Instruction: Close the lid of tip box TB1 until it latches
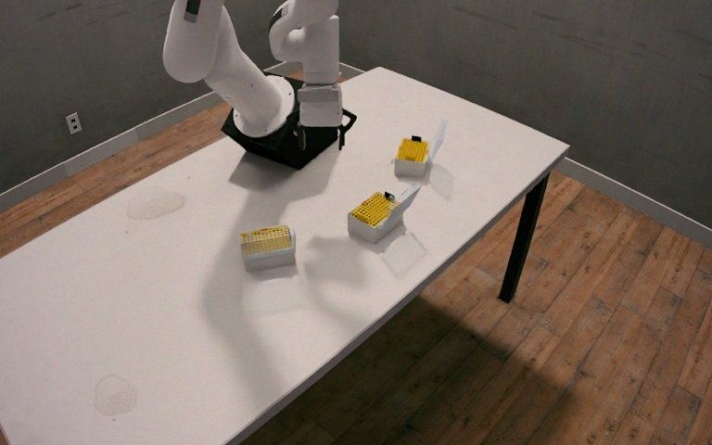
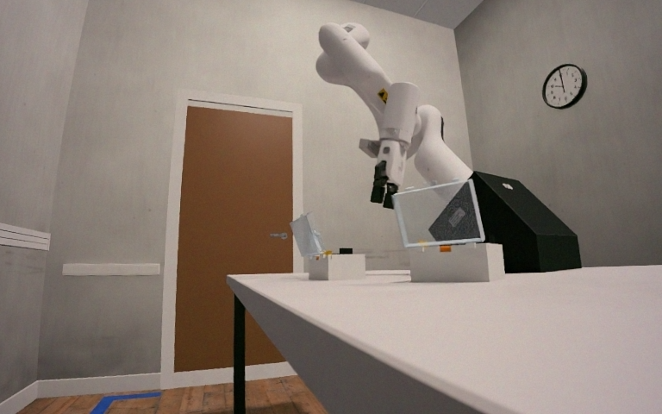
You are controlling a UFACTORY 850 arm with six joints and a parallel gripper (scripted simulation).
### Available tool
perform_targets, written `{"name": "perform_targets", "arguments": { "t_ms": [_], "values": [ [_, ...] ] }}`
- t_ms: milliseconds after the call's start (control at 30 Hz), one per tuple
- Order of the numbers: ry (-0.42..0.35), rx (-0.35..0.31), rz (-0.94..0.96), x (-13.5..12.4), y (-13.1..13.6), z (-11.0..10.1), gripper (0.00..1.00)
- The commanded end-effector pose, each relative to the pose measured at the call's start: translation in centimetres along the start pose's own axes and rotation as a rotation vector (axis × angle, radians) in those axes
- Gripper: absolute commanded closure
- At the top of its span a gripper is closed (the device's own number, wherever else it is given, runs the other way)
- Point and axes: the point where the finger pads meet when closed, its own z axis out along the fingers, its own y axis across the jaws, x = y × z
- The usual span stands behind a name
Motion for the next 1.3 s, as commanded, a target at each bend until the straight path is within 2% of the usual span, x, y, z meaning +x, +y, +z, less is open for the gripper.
{"name": "perform_targets", "arguments": {
  "t_ms": [0, 267, 533, 900, 967, 1267],
  "values": [
    [-0.001, 0.006, -0.029, -1.4, -1.8, -0.4, 0.00],
    [-0.001, 0.006, -0.029, -3.8, -5.0, -1.0, 0.00],
    [-0.001, 0.006, -0.029, -3.9, -5.1, -1.0, 0.00],
    [-0.001, 0.006, -0.029, -5.3, -5.1, 4.3, 0.00],
    [-0.001, 0.006, -0.029, -5.3, -5.1, 4.3, 0.00],
    [-0.001, 0.005, -0.030, -6.5, -5.1, 8.6, 0.00]
  ]
}}
